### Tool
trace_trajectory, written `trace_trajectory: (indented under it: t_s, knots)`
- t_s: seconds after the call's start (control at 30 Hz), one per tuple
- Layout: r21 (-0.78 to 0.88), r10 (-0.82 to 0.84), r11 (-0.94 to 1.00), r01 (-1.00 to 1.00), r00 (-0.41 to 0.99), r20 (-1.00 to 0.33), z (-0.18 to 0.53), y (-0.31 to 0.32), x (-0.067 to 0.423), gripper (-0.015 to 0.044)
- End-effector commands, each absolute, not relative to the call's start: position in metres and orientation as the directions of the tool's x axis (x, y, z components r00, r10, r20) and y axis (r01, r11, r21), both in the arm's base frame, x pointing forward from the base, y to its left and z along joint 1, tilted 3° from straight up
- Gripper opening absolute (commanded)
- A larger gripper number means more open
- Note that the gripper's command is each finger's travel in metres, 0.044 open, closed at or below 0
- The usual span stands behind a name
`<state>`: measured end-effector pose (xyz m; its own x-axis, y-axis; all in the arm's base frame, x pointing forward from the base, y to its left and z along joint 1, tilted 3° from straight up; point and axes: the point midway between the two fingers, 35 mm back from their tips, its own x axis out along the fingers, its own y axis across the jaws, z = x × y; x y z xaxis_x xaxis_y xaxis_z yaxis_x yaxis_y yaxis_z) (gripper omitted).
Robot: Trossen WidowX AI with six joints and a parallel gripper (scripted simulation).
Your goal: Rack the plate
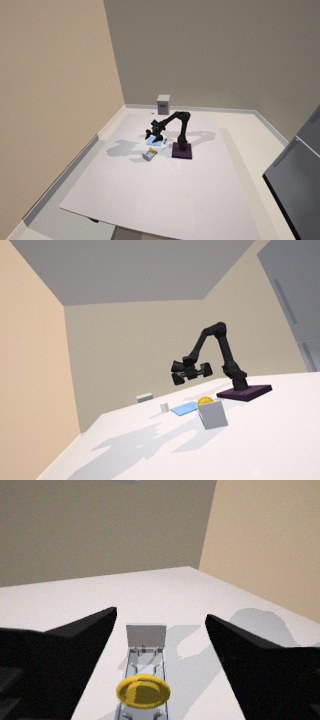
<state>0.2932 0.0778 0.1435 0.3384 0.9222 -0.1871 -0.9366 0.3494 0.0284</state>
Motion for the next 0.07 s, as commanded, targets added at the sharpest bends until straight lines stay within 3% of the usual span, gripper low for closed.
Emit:
trace_trajectory:
  t_s: [0.0,0.03]
  knots:
    - [0.084,0.896,0.390,-0.917,0.357,-0.264,0.1472,0.0763,0.3000,0.0400]
    - [0.103,0.887,0.404,-0.909,0.362,-0.288,0.1474,0.0756,0.3018,0.0400]
